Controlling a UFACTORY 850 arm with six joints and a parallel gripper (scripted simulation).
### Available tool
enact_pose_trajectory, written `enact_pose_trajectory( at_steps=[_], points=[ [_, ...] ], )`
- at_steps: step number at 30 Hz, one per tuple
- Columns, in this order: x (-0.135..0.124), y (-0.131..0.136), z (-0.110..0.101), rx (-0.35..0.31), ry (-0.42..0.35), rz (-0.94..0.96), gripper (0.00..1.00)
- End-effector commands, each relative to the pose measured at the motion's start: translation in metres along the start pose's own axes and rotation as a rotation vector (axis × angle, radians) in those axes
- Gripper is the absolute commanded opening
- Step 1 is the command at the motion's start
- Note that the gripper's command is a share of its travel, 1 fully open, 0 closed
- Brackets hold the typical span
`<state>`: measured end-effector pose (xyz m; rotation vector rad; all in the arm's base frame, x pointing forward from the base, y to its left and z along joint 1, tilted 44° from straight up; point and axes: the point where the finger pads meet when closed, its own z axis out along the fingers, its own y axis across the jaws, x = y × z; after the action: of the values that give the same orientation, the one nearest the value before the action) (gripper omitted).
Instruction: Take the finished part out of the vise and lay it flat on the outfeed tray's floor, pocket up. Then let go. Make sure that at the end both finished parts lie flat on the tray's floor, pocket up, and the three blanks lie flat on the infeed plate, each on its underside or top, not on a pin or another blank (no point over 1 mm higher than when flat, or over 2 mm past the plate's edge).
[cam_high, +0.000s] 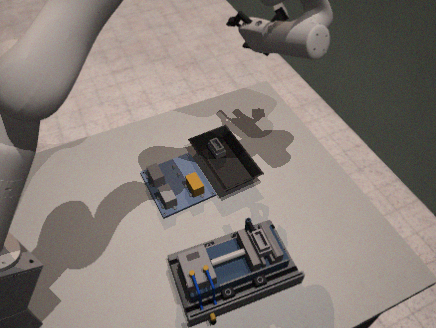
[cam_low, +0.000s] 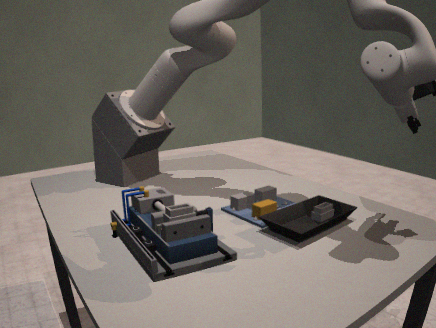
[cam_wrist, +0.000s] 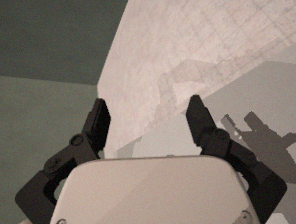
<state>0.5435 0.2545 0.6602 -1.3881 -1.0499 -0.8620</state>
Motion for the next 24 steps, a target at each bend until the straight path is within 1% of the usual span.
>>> enact_pose_trajectory(
  at_steps=[1,19,22,24],
  points=[
    [0.001,-0.001,0.000,0.000,0.000,-0.002,1.00],
    [0.000,0.000,-0.001,-0.003,0.000,0.003,1.00],
    [-0.007,0.011,-0.011,-0.043,0.003,0.060,1.00],
    [-0.020,0.028,-0.027,-0.104,0.011,0.152,1.00]
  ],
)
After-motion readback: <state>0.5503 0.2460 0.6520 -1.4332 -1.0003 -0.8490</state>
